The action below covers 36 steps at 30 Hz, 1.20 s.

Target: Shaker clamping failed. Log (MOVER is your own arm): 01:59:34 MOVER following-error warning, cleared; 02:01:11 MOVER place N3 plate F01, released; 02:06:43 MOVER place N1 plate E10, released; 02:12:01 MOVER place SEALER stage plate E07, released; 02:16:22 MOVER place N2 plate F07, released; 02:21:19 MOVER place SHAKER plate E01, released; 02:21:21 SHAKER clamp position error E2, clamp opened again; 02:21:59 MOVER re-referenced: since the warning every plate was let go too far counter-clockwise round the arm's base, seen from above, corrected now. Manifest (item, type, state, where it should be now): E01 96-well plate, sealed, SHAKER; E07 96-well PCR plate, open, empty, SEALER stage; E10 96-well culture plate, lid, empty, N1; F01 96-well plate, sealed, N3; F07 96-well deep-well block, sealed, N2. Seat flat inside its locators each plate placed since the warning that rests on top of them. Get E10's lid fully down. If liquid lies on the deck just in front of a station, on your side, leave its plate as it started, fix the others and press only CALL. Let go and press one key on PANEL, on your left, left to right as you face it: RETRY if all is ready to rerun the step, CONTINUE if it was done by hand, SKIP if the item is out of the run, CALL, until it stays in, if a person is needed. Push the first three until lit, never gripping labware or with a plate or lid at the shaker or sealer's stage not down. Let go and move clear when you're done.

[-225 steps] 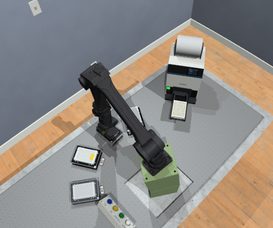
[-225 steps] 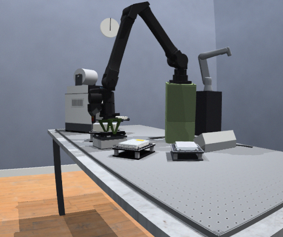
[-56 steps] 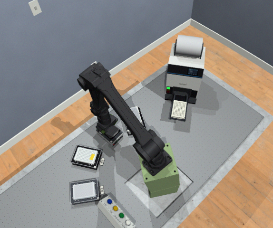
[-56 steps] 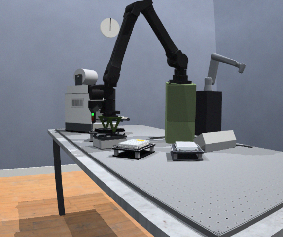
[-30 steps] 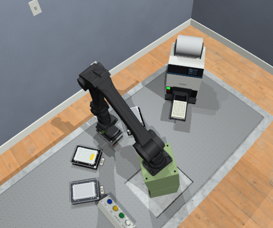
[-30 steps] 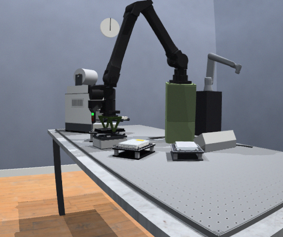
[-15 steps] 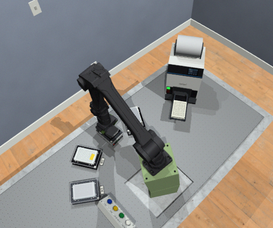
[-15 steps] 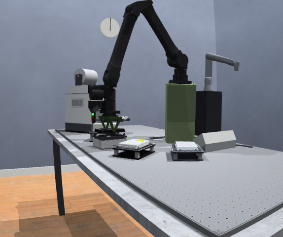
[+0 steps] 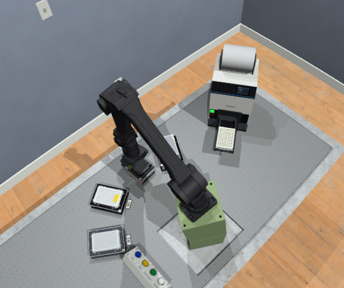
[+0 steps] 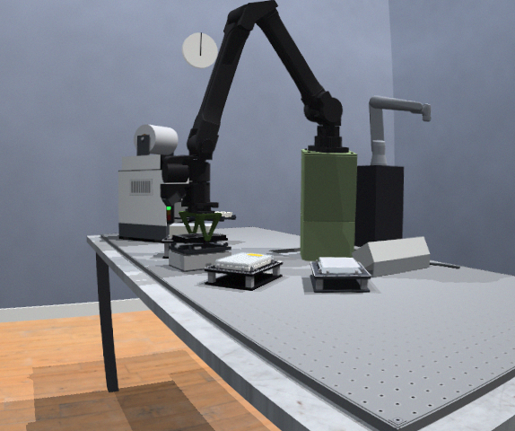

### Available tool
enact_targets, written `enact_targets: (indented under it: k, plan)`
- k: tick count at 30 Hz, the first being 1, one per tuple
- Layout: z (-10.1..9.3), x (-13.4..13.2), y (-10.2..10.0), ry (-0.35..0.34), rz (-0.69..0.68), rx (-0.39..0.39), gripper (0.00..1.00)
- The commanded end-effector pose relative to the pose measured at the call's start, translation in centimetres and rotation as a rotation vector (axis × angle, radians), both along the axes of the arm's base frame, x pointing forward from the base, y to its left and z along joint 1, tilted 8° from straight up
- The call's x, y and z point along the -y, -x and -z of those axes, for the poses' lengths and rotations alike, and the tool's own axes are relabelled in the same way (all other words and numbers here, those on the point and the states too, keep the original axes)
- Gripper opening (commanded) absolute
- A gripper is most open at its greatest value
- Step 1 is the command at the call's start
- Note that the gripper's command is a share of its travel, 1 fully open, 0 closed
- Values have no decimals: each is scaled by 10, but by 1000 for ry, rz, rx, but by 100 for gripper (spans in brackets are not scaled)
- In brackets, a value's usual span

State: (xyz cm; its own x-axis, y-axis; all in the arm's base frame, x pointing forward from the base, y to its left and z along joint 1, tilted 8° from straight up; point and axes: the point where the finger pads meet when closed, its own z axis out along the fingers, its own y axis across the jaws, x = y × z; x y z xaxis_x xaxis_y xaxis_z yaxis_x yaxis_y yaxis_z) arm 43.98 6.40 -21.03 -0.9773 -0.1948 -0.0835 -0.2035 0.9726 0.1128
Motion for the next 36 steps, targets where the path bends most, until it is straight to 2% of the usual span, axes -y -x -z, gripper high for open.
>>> enact_targets:
  k: [1, 36]
  plan:
    - [4, 3, -10, 0, 7, 16, 0]
    - [10, 3, -11, 0, 6, 15, 0]
